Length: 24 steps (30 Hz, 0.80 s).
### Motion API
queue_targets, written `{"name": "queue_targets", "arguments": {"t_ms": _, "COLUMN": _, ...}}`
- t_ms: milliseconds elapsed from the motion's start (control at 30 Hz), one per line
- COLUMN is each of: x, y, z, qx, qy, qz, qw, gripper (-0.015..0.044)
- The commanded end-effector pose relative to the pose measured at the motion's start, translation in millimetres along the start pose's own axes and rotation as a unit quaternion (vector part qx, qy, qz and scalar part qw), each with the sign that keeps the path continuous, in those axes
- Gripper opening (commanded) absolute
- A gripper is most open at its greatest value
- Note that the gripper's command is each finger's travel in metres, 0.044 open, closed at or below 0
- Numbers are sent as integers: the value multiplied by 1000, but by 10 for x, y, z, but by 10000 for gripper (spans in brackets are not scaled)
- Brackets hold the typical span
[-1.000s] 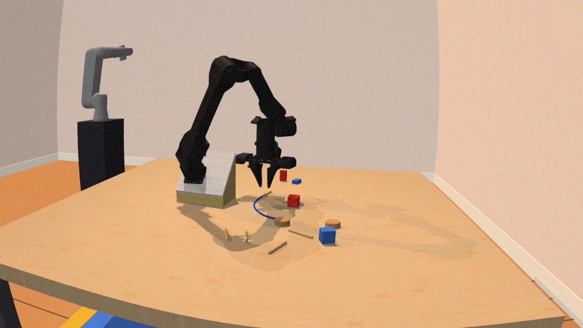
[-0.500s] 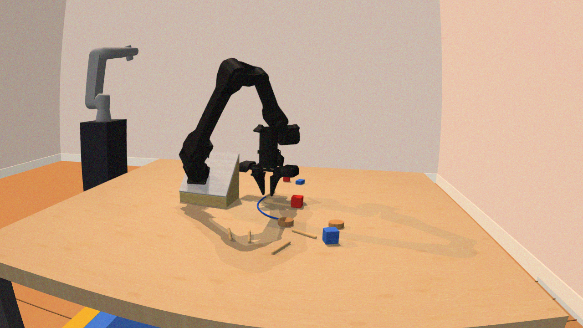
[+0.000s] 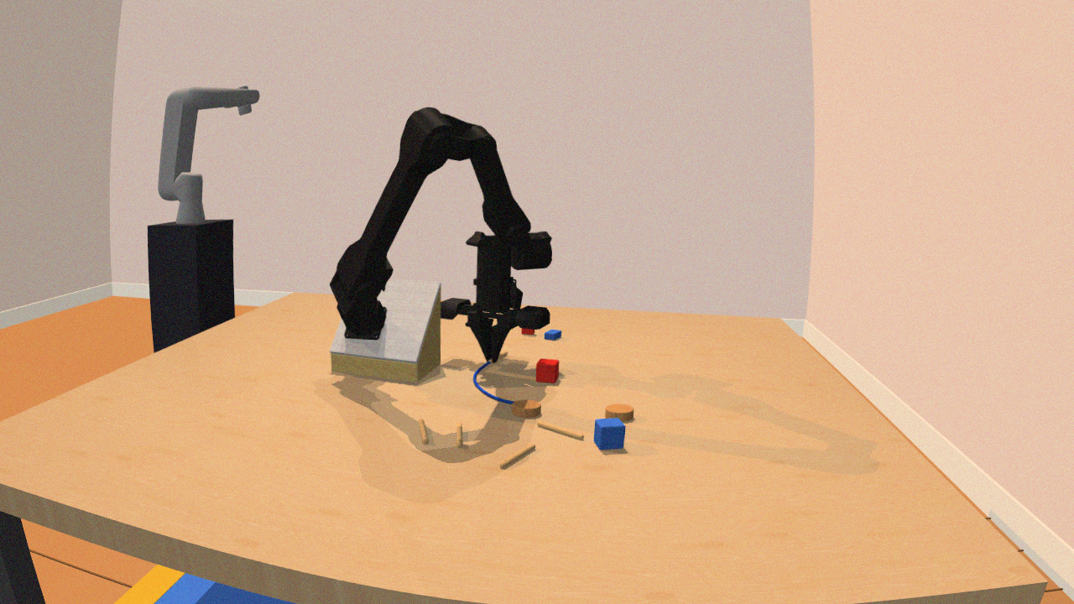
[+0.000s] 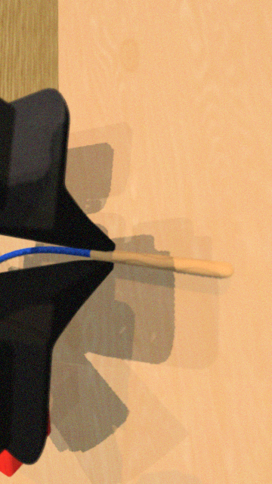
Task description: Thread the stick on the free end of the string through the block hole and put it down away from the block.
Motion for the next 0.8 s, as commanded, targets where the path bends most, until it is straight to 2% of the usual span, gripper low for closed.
{"name": "queue_targets", "arguments": {"t_ms": 0, "x": 0, "y": 0, "z": -1, "qx": 0, "qy": 0, "qz": 0, "qw": 1000, "gripper": 0}}
{"name": "queue_targets", "arguments": {"t_ms": 767, "x": -18, "y": 232, "z": -11, "qx": 0, "qy": 0, "qz": -1, "qw": 1000, "gripper": 0}}
Point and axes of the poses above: the point midway between the two fingers, 35 mm back from their tips, its own y axis back along the fingers, its own z axis across the jaws, x = y × z, the point moved 8 cm from there along y, back along the fingers, and after that the axes turned 7 degrees about -y, right-handed, at the moved point
